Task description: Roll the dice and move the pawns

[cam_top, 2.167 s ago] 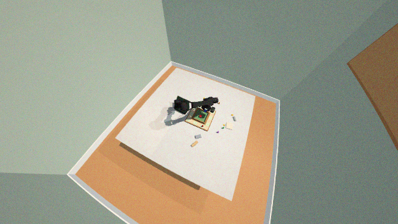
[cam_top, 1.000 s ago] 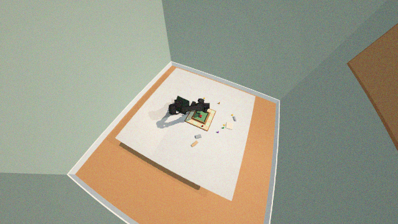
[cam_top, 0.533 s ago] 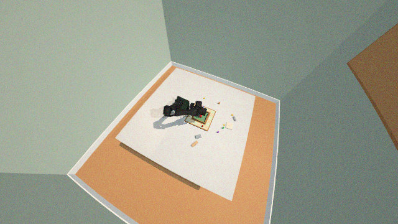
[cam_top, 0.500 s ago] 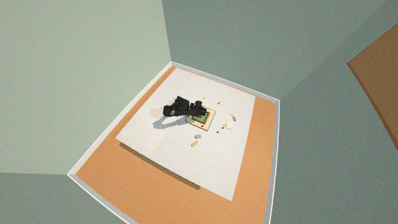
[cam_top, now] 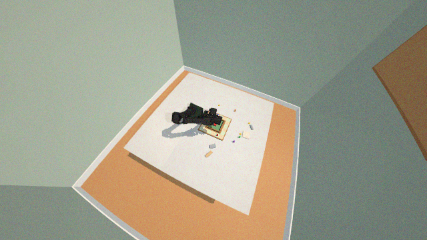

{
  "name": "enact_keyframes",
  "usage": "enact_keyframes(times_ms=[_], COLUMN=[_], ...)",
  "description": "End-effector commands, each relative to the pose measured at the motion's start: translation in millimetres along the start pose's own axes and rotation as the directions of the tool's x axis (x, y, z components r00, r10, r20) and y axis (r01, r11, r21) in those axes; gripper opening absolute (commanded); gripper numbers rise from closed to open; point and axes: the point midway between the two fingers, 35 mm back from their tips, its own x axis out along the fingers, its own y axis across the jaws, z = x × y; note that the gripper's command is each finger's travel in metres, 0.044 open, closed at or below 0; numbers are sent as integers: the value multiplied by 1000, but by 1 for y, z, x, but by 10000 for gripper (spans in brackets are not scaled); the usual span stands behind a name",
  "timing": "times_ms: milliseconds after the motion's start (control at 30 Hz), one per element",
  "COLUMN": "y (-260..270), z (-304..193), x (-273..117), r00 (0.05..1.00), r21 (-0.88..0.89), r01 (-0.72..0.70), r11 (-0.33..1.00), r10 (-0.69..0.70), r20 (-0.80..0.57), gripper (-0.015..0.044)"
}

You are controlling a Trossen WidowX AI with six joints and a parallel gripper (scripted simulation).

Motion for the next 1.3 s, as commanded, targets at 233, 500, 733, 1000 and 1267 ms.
enact_keyframes(times_ms=[233, 500, 733, 1000, 1267], y=[-1, -1, -1, -2, 3], z=[0, 0, 0, 31, 20], x=[-3, -3, -3, -29, -3], r00=[1000, 1000, 1000, 1000, 957], r21=[0, 0, 0, 5, 56], r01=[4, 4, 4, 8, -62], r11=[1000, 1000, 1000, 1000, 996], r10=[-4, -4, -4, -8, 75], r20=[1, 1, 1, 9, -280], gripper=[0, 0, 184, 394, 440])
